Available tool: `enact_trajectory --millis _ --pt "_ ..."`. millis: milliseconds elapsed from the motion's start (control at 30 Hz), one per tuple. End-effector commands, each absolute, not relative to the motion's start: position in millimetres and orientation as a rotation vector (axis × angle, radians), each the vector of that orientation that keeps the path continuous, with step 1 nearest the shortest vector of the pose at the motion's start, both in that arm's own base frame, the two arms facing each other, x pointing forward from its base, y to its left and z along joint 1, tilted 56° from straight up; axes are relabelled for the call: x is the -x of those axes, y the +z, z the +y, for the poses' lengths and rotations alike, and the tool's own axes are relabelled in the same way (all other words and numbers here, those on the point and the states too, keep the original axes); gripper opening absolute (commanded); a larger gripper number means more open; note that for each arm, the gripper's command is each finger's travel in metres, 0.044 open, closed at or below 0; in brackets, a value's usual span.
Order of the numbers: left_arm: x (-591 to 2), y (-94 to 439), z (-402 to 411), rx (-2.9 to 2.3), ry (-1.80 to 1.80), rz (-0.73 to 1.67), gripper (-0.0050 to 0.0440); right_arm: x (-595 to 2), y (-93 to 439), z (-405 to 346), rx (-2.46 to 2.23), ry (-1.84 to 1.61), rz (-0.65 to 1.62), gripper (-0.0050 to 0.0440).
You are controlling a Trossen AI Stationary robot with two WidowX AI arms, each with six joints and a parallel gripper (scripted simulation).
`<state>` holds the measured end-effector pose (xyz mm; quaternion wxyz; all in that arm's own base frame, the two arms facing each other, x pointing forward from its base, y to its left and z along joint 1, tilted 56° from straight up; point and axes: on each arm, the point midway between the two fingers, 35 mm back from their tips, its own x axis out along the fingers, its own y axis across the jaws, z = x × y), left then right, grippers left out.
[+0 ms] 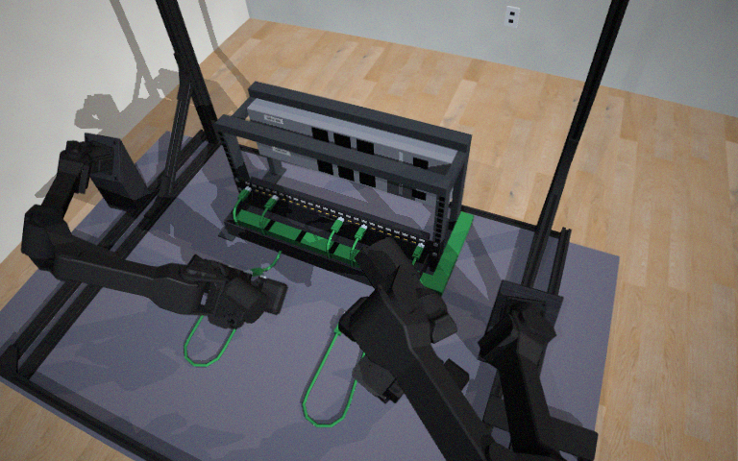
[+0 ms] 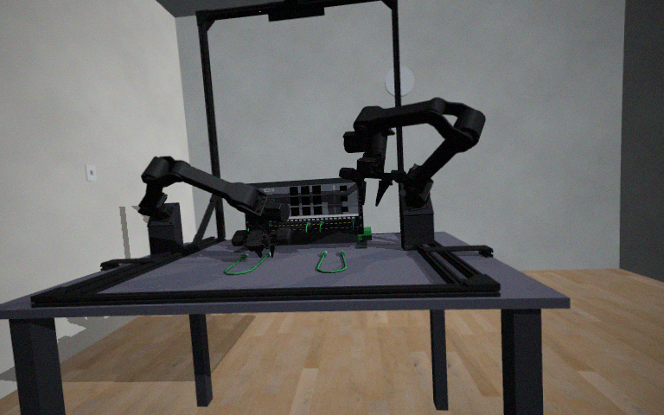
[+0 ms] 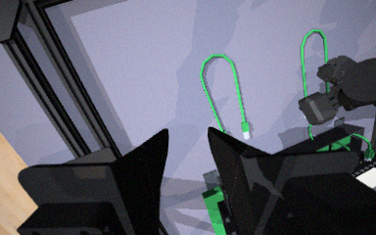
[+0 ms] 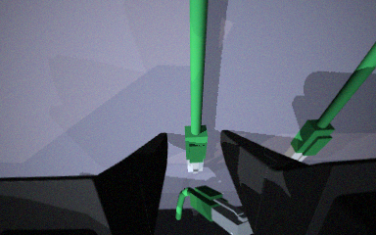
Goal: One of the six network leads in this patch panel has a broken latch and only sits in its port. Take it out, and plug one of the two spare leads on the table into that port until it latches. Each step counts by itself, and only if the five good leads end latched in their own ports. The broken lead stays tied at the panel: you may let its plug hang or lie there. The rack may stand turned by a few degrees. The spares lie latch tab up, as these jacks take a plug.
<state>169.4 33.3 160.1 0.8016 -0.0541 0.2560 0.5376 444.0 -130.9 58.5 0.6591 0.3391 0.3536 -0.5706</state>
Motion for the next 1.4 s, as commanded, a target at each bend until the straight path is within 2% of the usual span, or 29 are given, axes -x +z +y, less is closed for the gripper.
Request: enact_trajectory --millis 0,1100,1133,1367 --pt "-169.4 160.1 33.3 0.116 1.153 0.549 0.0176 -444.0 58.5 -130.9 -0.768 -1.291 0.8 0.0" --pt "-169.4 160.1 33.3 0.116 1.153 0.549 0.0176 -443.7 58.1 -130.8 -0.768 -1.291 0.803 0.0" --pt "-169.4 160.1 33.3 0.116 1.153 0.549 0.0176 -443.6 58.1 -130.8 -0.768 -1.292 0.803 0.0054" --pt "-169.4 160.1 33.3 0.116 1.153 0.549 0.0176 -443.6 58.1 -130.8 -0.768 -1.292 0.803 0.0054"
